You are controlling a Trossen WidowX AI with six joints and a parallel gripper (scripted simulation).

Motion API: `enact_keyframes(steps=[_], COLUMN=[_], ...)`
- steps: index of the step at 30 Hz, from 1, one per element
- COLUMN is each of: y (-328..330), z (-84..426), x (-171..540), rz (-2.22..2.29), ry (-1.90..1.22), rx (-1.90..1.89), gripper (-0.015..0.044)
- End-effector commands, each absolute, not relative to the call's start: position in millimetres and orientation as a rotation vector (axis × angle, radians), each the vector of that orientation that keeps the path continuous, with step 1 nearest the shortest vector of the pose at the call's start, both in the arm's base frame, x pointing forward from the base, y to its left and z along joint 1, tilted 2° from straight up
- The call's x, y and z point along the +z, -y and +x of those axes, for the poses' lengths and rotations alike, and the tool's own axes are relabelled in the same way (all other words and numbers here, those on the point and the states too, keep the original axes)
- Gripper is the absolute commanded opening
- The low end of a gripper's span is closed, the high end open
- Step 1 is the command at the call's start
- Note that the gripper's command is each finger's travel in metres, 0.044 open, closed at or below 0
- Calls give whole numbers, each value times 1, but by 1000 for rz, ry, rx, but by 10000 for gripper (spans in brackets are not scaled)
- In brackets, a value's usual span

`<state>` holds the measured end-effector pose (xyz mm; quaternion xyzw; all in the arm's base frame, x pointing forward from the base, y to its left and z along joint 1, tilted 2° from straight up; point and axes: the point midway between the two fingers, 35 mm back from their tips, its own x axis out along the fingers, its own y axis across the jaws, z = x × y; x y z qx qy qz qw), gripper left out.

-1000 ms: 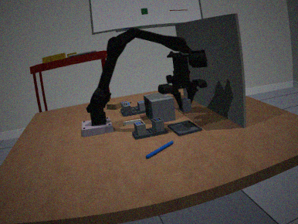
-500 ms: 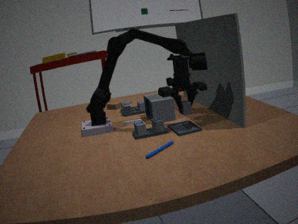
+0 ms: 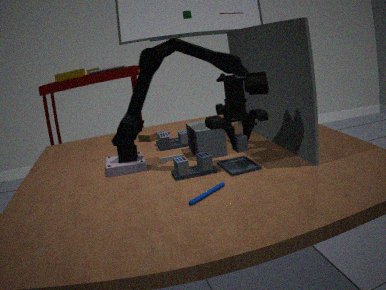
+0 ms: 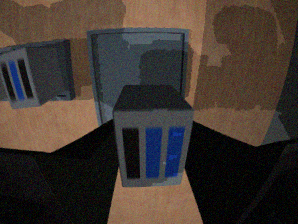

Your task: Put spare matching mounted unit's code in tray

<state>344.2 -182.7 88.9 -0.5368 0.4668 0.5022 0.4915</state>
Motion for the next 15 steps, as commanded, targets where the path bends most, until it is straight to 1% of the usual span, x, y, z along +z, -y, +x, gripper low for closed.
enact_keyframes(steps=[1, 15], y=[182, 181], z=[345, 344], x=[85, 75], rz=[-1301, -1301], ry=[-1130, -1130], rx=[1217, 1217], gripper=[0, 0])
